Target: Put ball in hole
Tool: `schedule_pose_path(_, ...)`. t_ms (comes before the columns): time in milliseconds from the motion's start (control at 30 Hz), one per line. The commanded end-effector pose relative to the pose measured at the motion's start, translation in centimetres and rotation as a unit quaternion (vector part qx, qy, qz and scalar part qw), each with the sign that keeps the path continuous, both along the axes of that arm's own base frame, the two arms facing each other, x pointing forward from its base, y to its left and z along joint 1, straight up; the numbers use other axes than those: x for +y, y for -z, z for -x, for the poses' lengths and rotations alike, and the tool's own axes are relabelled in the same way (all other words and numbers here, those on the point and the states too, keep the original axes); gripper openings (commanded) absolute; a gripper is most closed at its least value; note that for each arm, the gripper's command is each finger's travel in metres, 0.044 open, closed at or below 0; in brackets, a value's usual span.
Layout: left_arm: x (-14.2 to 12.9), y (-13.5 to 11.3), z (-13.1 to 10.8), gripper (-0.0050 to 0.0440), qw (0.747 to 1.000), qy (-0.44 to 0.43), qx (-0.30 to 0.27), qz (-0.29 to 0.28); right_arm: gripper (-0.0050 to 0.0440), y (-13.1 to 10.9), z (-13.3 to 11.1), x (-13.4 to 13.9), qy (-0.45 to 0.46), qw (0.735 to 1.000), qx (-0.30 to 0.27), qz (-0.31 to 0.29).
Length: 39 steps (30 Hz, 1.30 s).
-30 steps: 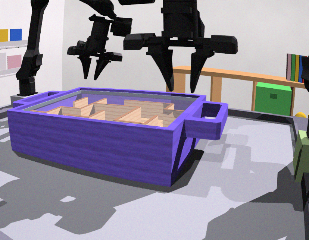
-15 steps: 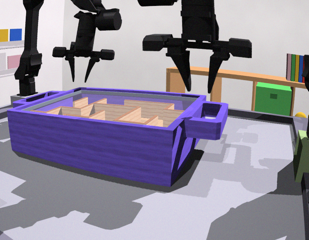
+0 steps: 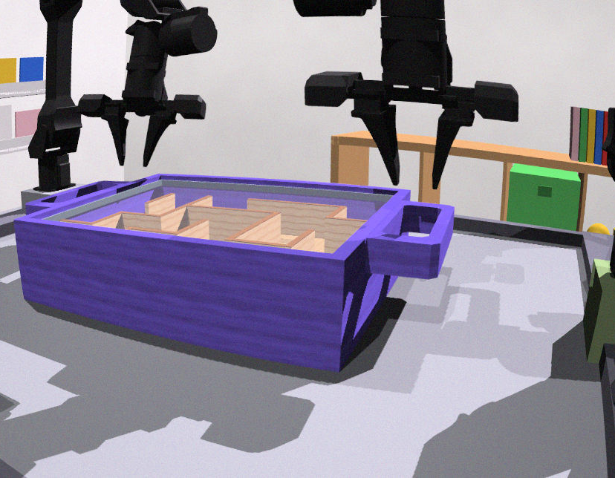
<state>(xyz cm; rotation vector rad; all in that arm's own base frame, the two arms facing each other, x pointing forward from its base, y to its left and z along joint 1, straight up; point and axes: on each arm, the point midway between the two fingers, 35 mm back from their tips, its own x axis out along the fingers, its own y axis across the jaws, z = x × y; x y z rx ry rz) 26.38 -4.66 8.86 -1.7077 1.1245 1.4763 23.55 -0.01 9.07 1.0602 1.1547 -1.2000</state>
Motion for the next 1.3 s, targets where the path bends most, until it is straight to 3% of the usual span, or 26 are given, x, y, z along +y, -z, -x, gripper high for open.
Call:
schedule_pose_path(0,-1.8,-0.7,0.2,0.0161,0.999,0.035,-0.022,0.008,0.0161,-0.2,0.5,-0.5,-0.002,1.0,-0.008,0.004)
schedule_pose_path(167,-3.0,-0.6,0.3,0.0161,0.998,0.057,-0.027,0.01,0.0161,-0.2,0.6,-0.7,-0.003,1.0,-0.01,0.005)
schedule_pose_path(400,-7.3,-1.2,1.7,0.0161,0.987,0.145,-0.055,0.032,0.0161,0.2,1.8,-1.6,-0.005,1.0,-0.01,0.013)
schedule_pose_path(567,-8.9,-1.4,2.5,0.0161,0.981,0.179,-0.065,0.041,0.0161,0.4,2.3,-2.0,-0.007,1.0,-0.009,0.015)
schedule_pose_path(1267,-9.5,1.1,2.5,0.0161,0.982,0.178,-0.054,0.038,0.0161,0.5,2.2,-1.8,-0.005,1.0,-0.003,0.013)
